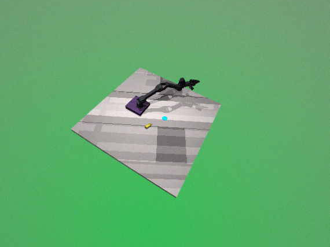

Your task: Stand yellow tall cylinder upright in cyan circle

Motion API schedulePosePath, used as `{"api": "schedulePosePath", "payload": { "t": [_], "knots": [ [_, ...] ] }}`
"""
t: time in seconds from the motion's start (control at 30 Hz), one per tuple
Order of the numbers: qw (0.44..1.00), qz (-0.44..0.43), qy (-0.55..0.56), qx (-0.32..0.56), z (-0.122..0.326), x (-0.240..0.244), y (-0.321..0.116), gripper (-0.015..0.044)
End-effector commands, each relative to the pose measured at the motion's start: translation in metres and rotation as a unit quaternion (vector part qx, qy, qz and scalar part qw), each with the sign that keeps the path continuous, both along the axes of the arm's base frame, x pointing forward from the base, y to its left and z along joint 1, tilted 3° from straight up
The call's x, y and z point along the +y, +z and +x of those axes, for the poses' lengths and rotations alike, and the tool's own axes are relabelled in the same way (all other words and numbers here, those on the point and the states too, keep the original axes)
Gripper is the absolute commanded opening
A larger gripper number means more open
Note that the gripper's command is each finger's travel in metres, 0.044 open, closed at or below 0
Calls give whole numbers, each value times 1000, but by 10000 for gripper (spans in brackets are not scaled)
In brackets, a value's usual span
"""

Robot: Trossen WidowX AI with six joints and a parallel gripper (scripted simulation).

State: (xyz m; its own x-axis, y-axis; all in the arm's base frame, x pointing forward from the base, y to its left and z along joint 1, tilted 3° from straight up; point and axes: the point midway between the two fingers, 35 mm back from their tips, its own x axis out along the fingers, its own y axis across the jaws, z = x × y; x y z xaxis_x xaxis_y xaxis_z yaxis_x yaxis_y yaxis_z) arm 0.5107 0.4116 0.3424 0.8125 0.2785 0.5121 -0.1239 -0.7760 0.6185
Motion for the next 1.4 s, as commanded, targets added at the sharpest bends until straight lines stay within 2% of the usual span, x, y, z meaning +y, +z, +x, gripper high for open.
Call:
{"api": "schedulePosePath", "payload": {
  "t": [0.0,0.13,0.3,0.67,1.0,1.37],
  "knots": [
    [987,-138,-79,8,32,-36,-7,309],
    [952,-269,-147,22,61,-78,-18,309],
    [880,-426,-208,44,88,-135,-35,309],
    [646,-718,-240,95,111,-271,-77,309],
    [403,-895,-150,120,84,-394,-119,309],
    [175,-979,43,94,6,-507,-161,309]
  ]
}}
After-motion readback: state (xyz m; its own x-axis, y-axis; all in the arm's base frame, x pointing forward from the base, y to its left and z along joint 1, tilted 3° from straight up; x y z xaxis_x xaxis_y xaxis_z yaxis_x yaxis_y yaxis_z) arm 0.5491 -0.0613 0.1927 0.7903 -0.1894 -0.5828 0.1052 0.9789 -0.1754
